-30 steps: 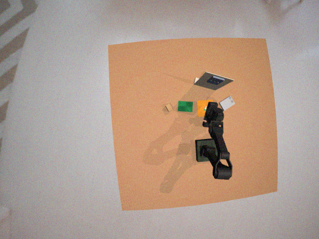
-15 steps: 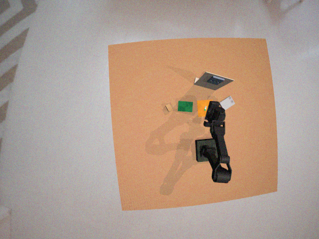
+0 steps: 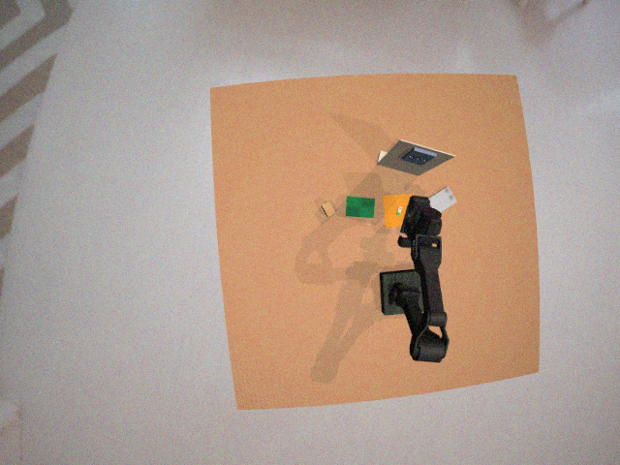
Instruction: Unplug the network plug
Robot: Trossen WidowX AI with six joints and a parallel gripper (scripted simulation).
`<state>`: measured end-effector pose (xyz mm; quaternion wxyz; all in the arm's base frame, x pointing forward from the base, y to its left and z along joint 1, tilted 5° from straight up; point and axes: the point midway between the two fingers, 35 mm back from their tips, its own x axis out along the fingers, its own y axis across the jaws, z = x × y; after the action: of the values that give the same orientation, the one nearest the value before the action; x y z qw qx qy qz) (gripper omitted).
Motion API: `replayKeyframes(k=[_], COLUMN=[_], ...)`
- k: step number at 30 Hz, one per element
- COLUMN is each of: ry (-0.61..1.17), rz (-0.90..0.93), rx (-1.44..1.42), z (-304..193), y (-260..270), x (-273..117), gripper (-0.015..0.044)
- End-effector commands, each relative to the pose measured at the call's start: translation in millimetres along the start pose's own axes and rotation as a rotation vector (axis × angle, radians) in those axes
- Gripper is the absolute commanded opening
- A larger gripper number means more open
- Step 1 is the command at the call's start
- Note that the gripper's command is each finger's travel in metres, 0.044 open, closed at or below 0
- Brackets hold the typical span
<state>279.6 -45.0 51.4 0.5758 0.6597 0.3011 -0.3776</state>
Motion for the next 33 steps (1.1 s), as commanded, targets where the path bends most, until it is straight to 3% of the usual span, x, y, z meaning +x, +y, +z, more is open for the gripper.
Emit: replayKeyframes(k=[1, 33], ry=[0.006, 0.002], rz=[0.001, 0.0], rx=[-0.005, -0.002], z=[-1, 0], y=[4, 43], x=[-7, -63], gripper=[0.0156, 0.0156])
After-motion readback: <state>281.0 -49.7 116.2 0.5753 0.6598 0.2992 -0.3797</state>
